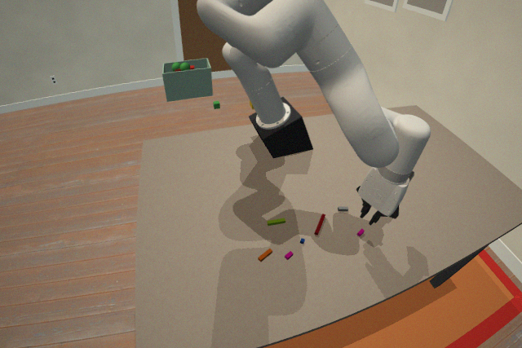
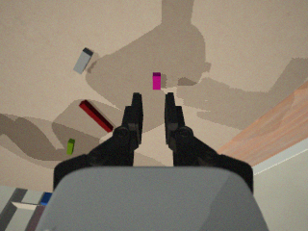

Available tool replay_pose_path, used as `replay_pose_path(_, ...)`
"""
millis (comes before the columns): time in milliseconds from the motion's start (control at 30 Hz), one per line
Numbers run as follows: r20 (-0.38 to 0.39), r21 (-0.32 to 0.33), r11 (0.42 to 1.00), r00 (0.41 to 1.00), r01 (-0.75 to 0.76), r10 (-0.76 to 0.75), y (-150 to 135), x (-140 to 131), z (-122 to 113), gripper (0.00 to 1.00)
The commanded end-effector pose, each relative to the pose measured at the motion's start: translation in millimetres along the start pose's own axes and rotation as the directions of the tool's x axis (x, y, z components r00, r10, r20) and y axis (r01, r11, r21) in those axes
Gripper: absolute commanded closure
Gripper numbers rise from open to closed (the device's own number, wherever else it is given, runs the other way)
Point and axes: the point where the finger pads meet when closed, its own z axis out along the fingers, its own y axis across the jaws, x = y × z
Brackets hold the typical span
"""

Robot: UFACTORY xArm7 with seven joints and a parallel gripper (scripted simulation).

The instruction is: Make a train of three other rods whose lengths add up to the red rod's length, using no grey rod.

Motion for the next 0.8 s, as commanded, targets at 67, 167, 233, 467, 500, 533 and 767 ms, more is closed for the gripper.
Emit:
replay_pose_path(67, -0.001, -0.004, 1.0, 1.0, 0.001, -0.001, 1.9, 0.4, 4.8, 0.76)
replay_pose_path(167, -0.001, -0.004, 1.0, 1.0, 0.001, -0.001, 2.0, 0.3, 7.5, 0.76)
replay_pose_path(233, -0.001, -0.004, 1.0, 1.0, 0.001, -0.001, 2.1, 0.3, 10.5, 0.76)
replay_pose_path(467, -0.001, -0.004, 1.0, 1.0, 0.001, -0.001, 2.4, 0.1, 21.6, 0.76)
replay_pose_path(500, -0.001, -0.004, 1.0, 1.0, 0.001, -0.001, 2.5, 0.0, 23.2, 0.76)
replay_pose_path(533, -0.001, -0.004, 1.0, 1.0, 0.001, -0.001, 2.5, 0.0, 24.8, 0.76)
replay_pose_path(767, -0.001, -0.004, 1.0, 1.0, 0.001, -0.001, 2.8, -0.1, 32.2, 0.76)
